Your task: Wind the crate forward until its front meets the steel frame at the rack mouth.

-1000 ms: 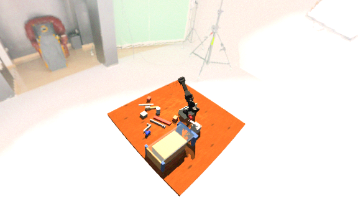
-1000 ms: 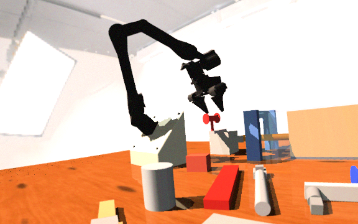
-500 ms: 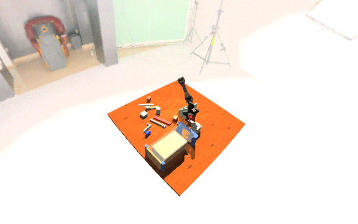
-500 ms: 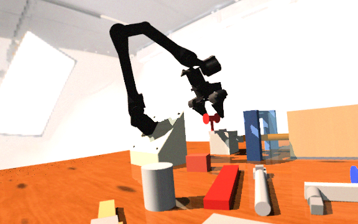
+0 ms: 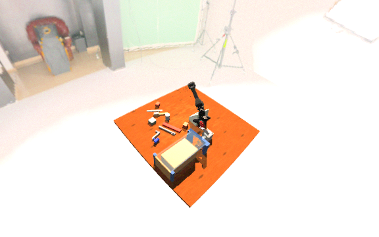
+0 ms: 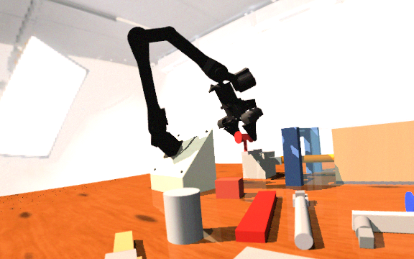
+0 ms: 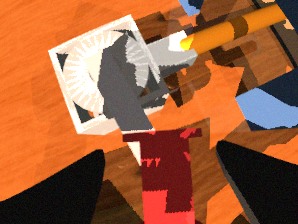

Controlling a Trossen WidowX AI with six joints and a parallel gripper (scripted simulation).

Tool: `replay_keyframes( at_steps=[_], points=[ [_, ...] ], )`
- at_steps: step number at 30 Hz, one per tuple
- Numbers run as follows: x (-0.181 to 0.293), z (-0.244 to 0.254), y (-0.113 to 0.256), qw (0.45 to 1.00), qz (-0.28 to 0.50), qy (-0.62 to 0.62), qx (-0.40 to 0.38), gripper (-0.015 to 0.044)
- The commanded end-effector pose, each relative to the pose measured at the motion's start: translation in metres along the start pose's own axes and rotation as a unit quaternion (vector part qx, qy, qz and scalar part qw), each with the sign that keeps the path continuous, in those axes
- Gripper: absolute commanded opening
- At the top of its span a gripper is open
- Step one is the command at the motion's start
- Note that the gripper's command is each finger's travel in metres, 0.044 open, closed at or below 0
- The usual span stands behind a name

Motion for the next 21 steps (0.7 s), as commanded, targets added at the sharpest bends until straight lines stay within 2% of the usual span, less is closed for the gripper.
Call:
replay_keyframes(
  at_steps=[1, 9, 12, 13, 21],
  points=[
    [-0.0001, 0.0, 0.0003, 1.0, 0.0, 0.0, 0.0, 0.0256],
    [-0.0001, 0.0, 0.0003, 1.0, 0.0, 0.0, 0.0, 0.0046],
    [-0.0001, 0.0, 0.0003, 1.0, 0.0, 0.0, 0.0, 0.0026],
    [-0.0001, 0.0, 0.0003, 1.0, 0.0, 0.0, 0.0, 0.0],
    [0.0022, 0.0001, -0.0024, 1.0, 0.003, 0.002, 0.001, 0.0]
  ],
)
Point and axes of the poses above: the point midway between the two fingers, 35 mm back from their tips, its own y axis back along the fingers, its own z axis across the jaws, x = y × z, the point moved 7 cm from there along y, back along the fingers, and after that the axes turned 6 degrees about y, right-handed, at the moved point
